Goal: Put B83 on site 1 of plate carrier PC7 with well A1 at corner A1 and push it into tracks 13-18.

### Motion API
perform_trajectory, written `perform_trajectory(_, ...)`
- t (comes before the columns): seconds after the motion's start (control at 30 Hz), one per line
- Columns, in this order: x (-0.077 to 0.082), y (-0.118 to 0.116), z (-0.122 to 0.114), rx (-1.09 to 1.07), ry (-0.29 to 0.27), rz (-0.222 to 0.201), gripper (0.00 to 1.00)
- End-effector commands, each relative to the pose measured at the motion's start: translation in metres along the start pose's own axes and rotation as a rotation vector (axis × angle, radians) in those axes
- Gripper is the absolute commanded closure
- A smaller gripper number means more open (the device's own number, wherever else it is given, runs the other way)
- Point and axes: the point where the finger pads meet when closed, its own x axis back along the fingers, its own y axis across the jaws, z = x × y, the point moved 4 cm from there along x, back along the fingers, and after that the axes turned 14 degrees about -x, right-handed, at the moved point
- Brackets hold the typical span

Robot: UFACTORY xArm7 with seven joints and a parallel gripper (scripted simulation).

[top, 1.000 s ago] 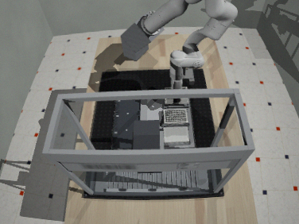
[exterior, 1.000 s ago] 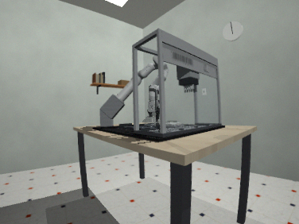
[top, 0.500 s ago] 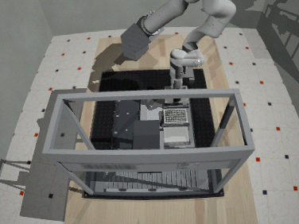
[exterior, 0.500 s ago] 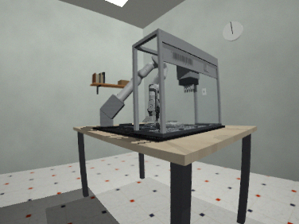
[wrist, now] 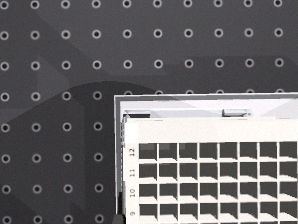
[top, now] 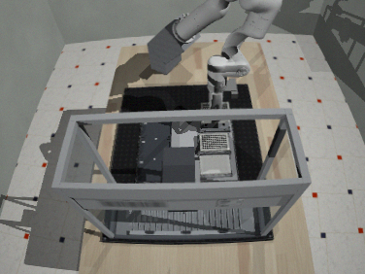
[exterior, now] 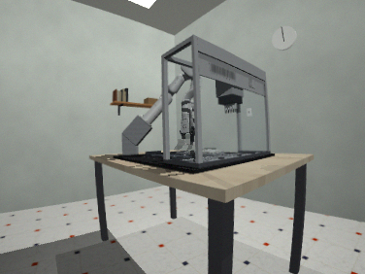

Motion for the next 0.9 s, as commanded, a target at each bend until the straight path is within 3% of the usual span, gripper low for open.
perform_trajectory(0.0, 0.011, 0.001, 0.000, -0.002, -0.004, 0.002, 1.00)
perform_trajectory(0.87, 0.048, 0.001, 0.001, -0.002, -0.003, 0.001, 1.00)
